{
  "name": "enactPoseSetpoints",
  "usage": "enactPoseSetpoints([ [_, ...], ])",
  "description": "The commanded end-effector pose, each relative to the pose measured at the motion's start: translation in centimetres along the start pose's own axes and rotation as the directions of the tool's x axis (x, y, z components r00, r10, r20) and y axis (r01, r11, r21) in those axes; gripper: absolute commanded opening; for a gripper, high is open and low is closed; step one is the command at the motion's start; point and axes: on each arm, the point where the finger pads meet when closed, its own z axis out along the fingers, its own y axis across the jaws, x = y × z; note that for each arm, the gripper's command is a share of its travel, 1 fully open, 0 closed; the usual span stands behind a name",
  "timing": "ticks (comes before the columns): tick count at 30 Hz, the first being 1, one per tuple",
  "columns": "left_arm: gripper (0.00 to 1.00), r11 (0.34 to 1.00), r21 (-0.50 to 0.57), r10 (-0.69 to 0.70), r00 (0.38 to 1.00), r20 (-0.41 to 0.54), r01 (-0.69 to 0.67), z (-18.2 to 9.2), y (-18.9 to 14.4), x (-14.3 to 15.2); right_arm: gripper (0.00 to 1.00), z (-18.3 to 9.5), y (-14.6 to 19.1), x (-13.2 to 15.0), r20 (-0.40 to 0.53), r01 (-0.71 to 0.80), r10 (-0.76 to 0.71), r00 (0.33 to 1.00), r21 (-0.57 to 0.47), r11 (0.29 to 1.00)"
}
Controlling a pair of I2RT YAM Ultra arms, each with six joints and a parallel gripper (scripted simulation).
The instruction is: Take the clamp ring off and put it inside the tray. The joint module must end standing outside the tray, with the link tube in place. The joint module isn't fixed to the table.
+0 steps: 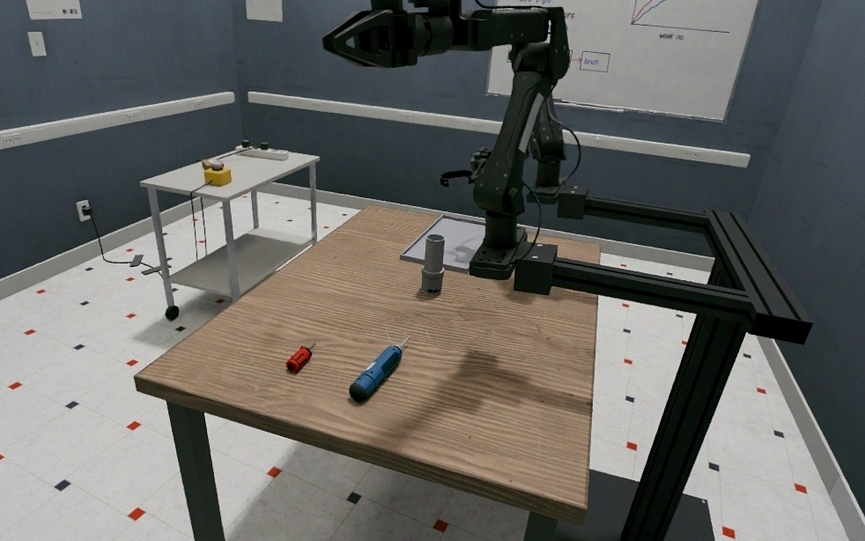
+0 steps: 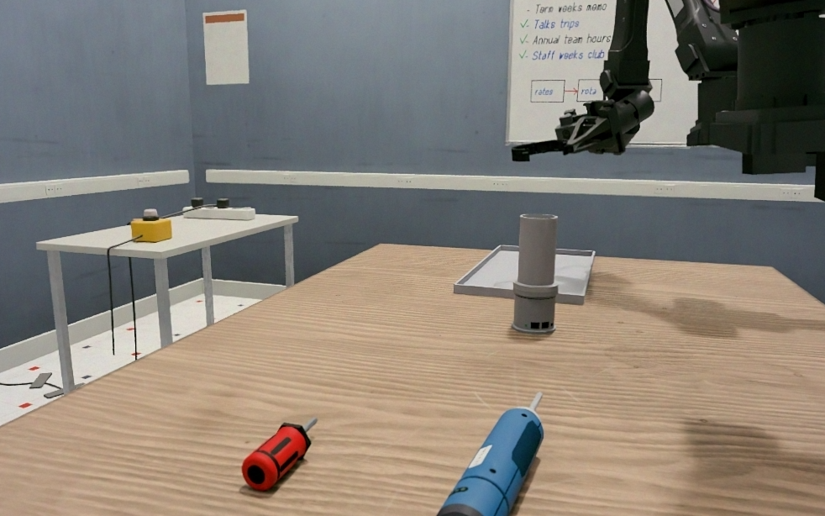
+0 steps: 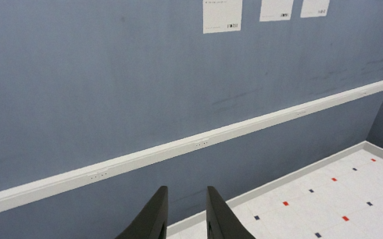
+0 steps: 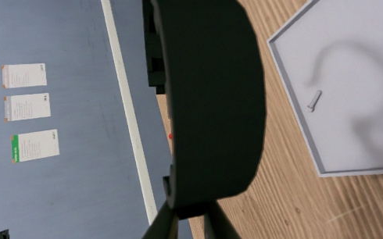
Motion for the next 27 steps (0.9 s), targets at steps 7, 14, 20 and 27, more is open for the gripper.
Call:
enactPoseSetpoints([
  [7,0.20,1.000,-0.017,-0.012,0.997,0.072,0.013,-0.7,0.4,-2.4,0.06,0.1,-0.6,-1.7,0.047,0.030,-0.029,0.998,-0.022,0.999],
  [14,0.20,1.000,-0.017,-0.012,0.997,0.072,0.013,-0.7,0.4,-2.4,0.06,0.5,-1.1,-1.6,0.042,0.035,-0.034,0.999,-0.025,0.999],
  [20,0.20,1.000,-0.017,-0.012,0.997,0.072,0.013,-0.7,0.4,-2.4,0.06,0.8,-1.7,-1.5,0.039,0.035,-0.034,0.999,-0.026,0.999],
  [27,0.20,1.000,-0.017,-0.012,0.997,0.072,0.013,-0.7,0.4,-2.4,0.06,1.1,-2.0,-1.2,0.035,0.034,-0.033,0.999,-0.029,0.999],
])
